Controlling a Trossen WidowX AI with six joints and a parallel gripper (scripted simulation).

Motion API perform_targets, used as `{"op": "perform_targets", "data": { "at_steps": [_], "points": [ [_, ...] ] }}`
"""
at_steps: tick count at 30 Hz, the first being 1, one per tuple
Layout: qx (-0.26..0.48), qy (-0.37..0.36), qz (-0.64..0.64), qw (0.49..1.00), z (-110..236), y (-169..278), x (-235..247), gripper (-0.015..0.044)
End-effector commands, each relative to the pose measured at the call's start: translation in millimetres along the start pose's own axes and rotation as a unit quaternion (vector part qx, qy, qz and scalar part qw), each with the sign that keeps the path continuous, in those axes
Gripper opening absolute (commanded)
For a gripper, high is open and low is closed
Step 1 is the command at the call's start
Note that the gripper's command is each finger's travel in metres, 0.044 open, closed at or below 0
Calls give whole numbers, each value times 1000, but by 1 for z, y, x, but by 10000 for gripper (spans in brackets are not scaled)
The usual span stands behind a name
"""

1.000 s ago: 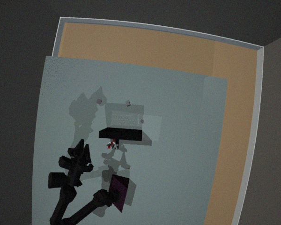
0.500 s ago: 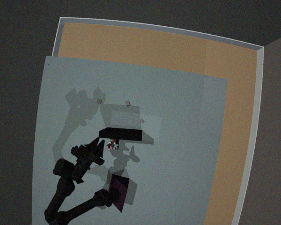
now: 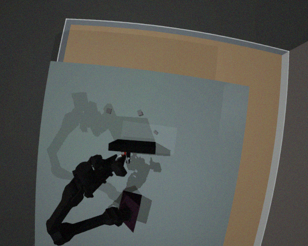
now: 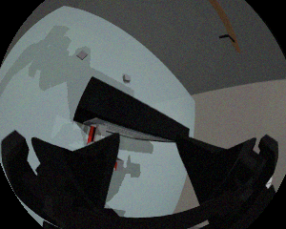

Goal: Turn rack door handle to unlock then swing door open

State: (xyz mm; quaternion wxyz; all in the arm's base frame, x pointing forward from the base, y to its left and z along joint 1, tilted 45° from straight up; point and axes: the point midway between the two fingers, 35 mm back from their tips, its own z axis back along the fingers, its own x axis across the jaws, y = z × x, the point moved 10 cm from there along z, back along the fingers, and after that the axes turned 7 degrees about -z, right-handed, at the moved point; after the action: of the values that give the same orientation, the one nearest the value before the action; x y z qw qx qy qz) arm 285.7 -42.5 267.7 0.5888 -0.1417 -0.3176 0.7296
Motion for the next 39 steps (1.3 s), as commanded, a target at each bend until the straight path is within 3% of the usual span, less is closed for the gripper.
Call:
{"op": "perform_targets", "data": {
  "at_steps": [1,23,39],
  "points": [
    [43,-37,-14,998,-4,-1,-8,285],
    [198,-252,-150,935,-13,-2,-49,285],
    [215,-260,-157,928,-27,0,-43,285]
  ]
}}
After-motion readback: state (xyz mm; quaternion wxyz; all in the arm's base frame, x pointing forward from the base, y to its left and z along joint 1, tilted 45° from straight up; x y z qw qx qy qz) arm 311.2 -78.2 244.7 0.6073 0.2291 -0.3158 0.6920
